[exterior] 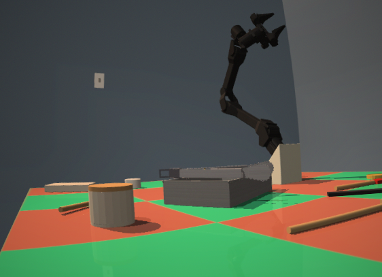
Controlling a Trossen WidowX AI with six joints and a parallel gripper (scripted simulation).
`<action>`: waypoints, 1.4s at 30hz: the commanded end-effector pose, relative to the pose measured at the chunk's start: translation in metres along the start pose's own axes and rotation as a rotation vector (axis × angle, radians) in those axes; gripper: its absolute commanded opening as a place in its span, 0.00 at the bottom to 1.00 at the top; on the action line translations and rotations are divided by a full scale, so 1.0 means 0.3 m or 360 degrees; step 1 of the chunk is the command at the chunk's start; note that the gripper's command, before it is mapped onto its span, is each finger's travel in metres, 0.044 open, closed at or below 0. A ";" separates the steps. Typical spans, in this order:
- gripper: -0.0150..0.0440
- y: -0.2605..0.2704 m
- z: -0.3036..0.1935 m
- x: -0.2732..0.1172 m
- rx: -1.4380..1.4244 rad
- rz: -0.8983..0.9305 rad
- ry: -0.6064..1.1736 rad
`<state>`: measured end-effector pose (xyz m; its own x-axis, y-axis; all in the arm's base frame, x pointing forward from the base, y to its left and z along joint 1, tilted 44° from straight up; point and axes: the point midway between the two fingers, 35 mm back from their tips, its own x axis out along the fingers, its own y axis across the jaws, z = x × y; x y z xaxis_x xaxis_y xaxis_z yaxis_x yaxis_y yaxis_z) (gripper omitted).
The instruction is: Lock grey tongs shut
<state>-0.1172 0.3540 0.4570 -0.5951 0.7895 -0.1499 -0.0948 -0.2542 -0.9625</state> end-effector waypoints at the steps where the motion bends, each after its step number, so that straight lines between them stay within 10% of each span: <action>1: 1.00 0.037 -0.114 0.026 0.0155 0.0050 0.0141; 42: 1.00 0.588 -1.094 -0.250 0.2238 -0.0109 0.1802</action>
<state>0.1447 0.4387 0.2488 0.1080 0.6896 -0.7161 -0.9671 -0.0941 -0.2365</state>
